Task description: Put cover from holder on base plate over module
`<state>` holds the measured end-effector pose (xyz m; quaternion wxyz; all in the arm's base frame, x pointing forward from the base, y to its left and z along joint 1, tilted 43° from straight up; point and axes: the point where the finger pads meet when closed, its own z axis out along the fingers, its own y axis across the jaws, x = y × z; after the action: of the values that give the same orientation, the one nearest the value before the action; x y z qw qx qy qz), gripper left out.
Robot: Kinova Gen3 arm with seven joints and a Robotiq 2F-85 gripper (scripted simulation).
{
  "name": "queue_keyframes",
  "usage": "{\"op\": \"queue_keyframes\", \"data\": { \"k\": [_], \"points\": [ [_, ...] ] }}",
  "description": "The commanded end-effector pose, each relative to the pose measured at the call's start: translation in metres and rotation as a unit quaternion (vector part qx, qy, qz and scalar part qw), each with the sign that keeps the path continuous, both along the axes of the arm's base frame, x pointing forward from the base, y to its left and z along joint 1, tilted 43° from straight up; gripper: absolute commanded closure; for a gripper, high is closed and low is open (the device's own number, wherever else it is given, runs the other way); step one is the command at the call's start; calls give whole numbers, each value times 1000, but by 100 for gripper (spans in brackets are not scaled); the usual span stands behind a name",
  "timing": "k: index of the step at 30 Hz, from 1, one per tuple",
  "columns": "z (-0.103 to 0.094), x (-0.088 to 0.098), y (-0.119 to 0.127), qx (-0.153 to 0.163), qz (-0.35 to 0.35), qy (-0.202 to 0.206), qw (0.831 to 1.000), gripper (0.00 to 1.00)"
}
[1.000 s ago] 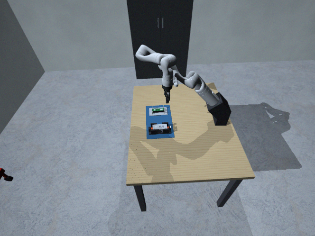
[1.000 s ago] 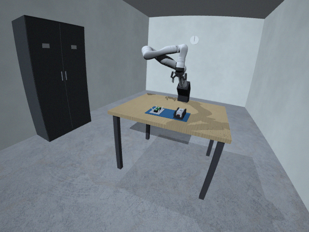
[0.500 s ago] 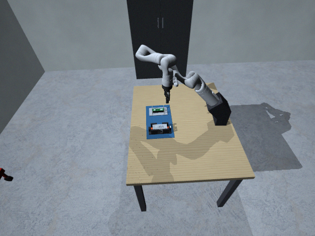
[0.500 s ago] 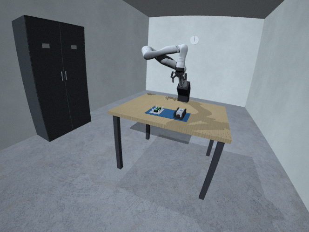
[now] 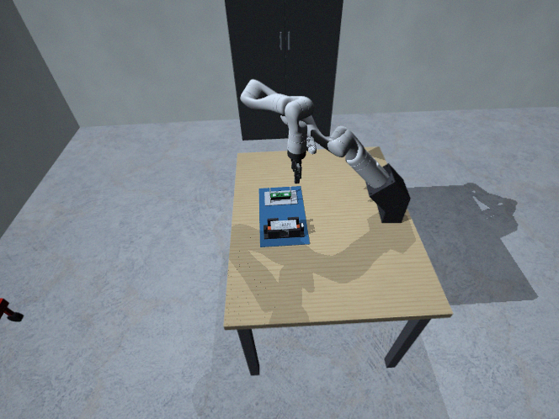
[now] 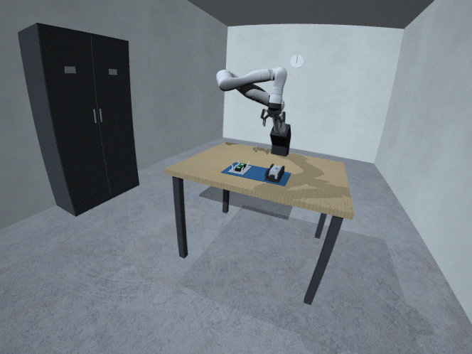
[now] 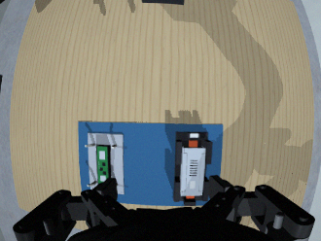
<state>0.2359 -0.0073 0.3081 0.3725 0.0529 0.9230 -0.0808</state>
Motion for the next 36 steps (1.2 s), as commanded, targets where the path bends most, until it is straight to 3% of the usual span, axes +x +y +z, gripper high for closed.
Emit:
{"op": "queue_keyframes", "data": {
  "k": [1, 9, 10, 19, 26, 27, 36],
  "points": [
    [30, -6, -45, 27, -4, 10, 1000, 0],
    [33, -6, -50, 30, -5, 11, 999, 0],
    [4, -1, -5, 3, 0, 1, 1000, 0],
    [33, -6, -50, 30, -5, 11, 999, 0],
    [33, -6, -50, 30, -5, 11, 999, 0],
    [4, -1, -5, 3, 0, 1, 1000, 0],
    [33, -6, -50, 30, -5, 11, 999, 0]
  ]
}}
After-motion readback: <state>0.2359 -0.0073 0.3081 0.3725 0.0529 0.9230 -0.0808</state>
